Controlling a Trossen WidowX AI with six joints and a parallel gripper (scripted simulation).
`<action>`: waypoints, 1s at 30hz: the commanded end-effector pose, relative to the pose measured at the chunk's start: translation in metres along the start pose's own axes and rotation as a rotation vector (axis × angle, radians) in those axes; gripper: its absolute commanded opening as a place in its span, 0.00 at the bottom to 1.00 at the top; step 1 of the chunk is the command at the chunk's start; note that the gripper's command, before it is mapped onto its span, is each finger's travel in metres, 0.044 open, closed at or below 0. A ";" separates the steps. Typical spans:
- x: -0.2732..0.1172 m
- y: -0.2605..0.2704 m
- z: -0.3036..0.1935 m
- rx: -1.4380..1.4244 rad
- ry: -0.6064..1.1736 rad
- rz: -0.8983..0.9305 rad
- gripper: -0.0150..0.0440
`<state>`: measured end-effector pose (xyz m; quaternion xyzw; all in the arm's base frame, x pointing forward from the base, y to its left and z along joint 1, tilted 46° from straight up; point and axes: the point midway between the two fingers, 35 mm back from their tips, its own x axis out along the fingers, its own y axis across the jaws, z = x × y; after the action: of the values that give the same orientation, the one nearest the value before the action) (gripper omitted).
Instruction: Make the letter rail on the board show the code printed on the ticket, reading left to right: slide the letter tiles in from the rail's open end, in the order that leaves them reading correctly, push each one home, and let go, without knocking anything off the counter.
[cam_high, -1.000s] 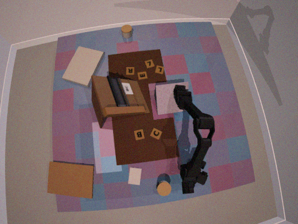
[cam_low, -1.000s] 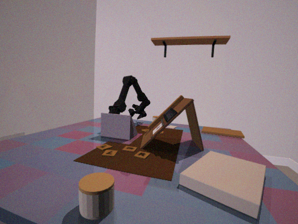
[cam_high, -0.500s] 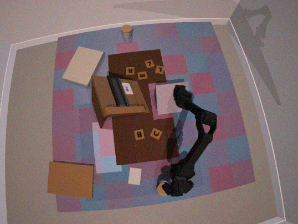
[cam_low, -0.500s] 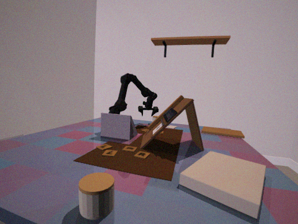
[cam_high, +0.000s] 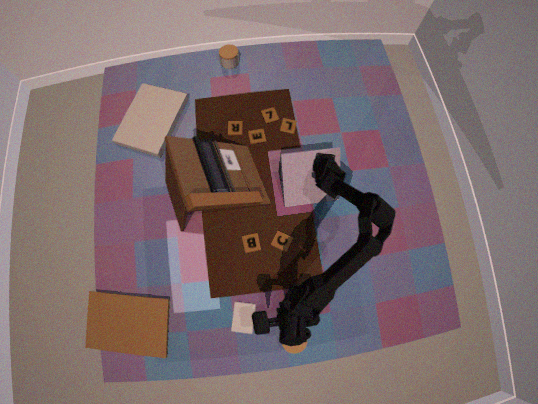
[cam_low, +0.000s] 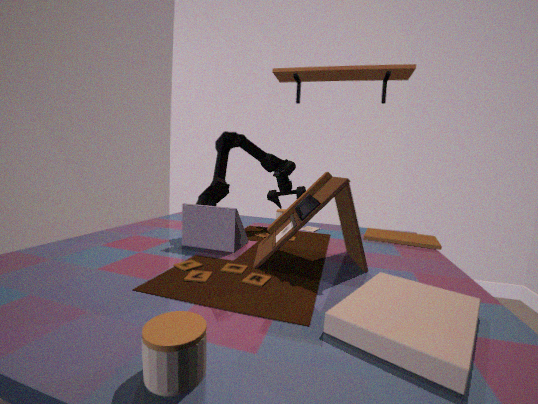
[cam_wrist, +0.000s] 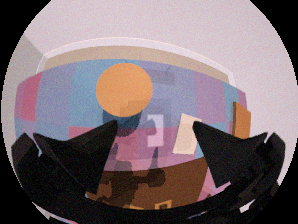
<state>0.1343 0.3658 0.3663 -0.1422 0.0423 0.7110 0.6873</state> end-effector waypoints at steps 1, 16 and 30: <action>-0.011 -0.034 -0.017 0.106 0.026 -0.121 1.00; -0.075 -0.136 -0.075 0.437 0.047 -0.534 1.00; -0.189 -0.214 -0.160 0.631 0.093 -0.946 1.00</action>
<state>0.3542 0.1877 0.3066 0.0242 0.1994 0.3229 0.9249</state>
